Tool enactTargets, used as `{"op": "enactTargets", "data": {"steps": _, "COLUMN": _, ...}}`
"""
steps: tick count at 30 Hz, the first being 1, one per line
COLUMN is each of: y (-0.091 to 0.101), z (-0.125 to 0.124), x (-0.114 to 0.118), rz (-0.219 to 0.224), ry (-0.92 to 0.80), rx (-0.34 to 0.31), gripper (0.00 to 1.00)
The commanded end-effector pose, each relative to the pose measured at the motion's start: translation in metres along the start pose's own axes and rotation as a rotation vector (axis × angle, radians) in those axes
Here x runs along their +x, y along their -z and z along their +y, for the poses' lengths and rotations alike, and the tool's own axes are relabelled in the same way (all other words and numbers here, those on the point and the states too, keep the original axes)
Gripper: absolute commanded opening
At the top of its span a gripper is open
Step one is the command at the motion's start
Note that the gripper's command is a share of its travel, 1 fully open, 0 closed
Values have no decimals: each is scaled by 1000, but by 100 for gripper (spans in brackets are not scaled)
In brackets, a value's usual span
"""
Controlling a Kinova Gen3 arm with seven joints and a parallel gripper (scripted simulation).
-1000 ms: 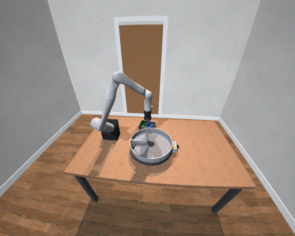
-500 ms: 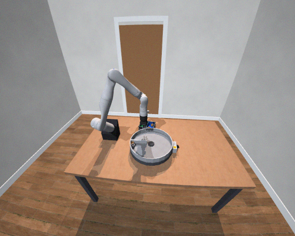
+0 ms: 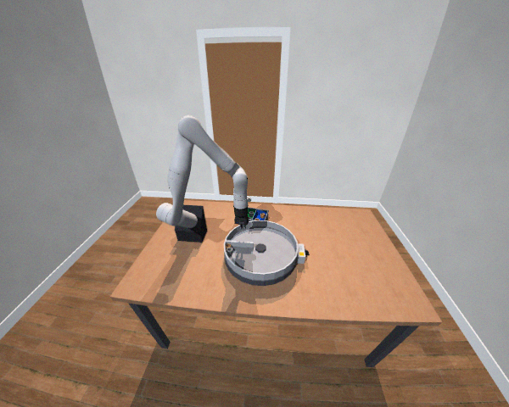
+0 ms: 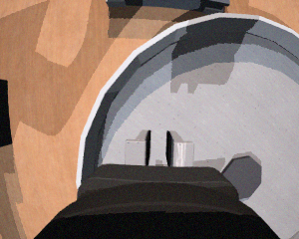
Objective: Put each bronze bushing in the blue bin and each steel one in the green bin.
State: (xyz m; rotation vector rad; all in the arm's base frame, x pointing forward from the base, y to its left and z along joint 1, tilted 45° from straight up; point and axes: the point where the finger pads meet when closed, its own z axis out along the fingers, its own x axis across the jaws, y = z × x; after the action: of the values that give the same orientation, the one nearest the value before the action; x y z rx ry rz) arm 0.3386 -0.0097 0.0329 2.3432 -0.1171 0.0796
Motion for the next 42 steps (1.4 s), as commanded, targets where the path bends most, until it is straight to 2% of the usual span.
{"op": "enactTargets", "data": {"steps": 1, "y": 2, "z": 27, "x": -10, "rz": -9, "ry": -14, "rx": 14, "gripper": 40}}
{"op": "enactTargets", "data": {"steps": 4, "y": 2, "z": 27, "x": -10, "rz": -9, "ry": -14, "rx": 14, "gripper": 40}}
{"op": "enactTargets", "data": {"steps": 9, "y": -2, "z": 78, "x": -23, "rz": -9, "ry": -14, "rx": 14, "gripper": 40}}
{"op": "enactTargets", "data": {"steps": 14, "y": -2, "z": 78, "x": -23, "rz": -9, "ry": -14, "rx": 14, "gripper": 40}}
{"op": "enactTargets", "data": {"steps": 19, "y": -6, "z": 129, "x": -36, "rz": -9, "ry": -14, "rx": 14, "gripper": 40}}
{"op": "enactTargets", "data": {"steps": 31, "y": -6, "z": 129, "x": -36, "rz": -9, "ry": -14, "rx": 14, "gripper": 40}}
{"op": "enactTargets", "data": {"steps": 36, "y": -21, "z": 129, "x": -36, "rz": -9, "ry": -14, "rx": 12, "gripper": 40}}
{"op": "enactTargets", "data": {"steps": 39, "y": -21, "z": 129, "x": -36, "rz": -9, "ry": -14, "rx": 12, "gripper": 40}}
{"op": "enactTargets", "data": {"steps": 42, "y": -30, "z": 129, "x": -36, "rz": -9, "ry": -14, "rx": 12, "gripper": 40}}
